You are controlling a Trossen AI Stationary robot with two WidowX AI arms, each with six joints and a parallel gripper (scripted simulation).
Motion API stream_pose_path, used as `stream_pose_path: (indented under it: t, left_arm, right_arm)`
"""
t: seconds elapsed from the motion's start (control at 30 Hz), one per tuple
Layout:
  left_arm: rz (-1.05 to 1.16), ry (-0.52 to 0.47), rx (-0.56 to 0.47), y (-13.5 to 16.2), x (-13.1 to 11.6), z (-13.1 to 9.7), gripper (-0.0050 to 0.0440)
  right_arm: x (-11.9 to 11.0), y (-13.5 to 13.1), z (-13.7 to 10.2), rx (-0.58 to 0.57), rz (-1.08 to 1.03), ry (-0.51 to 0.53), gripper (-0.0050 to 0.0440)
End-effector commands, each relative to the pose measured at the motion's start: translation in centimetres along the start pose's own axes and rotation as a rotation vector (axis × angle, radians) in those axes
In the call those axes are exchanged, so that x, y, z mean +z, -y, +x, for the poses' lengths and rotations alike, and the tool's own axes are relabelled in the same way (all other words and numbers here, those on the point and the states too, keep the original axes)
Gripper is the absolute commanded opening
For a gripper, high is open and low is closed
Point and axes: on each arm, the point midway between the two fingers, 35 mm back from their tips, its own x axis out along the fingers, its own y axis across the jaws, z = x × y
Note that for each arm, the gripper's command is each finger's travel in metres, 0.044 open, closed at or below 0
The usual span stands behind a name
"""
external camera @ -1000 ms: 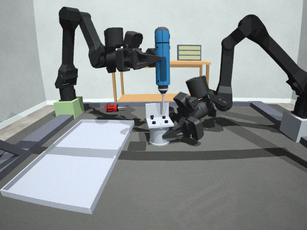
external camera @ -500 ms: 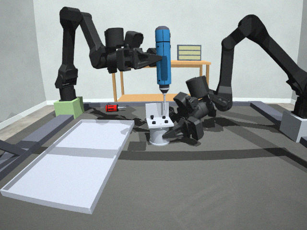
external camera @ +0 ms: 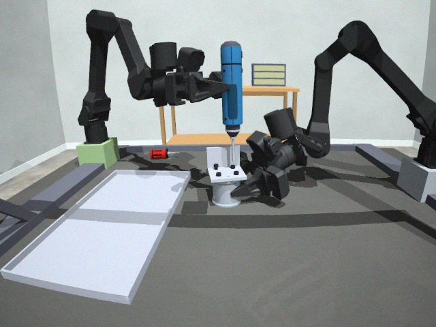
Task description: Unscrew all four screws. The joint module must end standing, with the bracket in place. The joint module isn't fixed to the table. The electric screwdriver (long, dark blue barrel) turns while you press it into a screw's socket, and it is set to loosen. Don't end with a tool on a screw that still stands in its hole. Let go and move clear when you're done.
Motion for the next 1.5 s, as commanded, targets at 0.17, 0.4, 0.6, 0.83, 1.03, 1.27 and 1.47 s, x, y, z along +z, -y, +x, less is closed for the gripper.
stream_pose_path:
  t: [0.17, 0.4, 0.6, 0.83, 1.03, 1.27, 1.47]
  left_arm:
    - [0.014, 0.040, 0.000, -0.5, 3.1, 0.4, 0.0162]
    - [0.013, 0.046, 0.002, -0.2, 2.7, 0.4, 0.0162]
    - [0.014, 0.045, 0.001, 0.1, 1.6, 0.0, 0.0162]
    - [0.013, 0.044, -0.001, -0.1, 1.0, 0.1, 0.0162]
    - [0.013, 0.042, 0.000, -0.4, 0.1, 0.0, 0.0162]
    - [0.012, 0.034, 0.004, -0.6, -0.9, -0.3, 0.0162]
    - [0.012, 0.036, 0.004, -0.7, -1.1, -0.2, 0.0162]
  right_arm:
    - [1.3, 0.4, 0.0, -0.006, -0.021, 0.025, 0.0241]
    - [1.3, 0.4, 0.0, -0.006, -0.021, 0.025, 0.0241]
    - [1.3, 0.4, 0.0, -0.006, -0.021, 0.025, 0.0241]
    - [1.3, 0.4, 0.0, -0.006, -0.021, 0.025, 0.0241]
    - [1.3, 0.4, 0.0, -0.006, -0.021, 0.025, 0.0241]
    - [1.3, 0.4, 0.0, -0.006, -0.021, 0.025, 0.0241]
    - [1.3, 0.4, 0.0, -0.006, -0.021, 0.025, 0.0241]
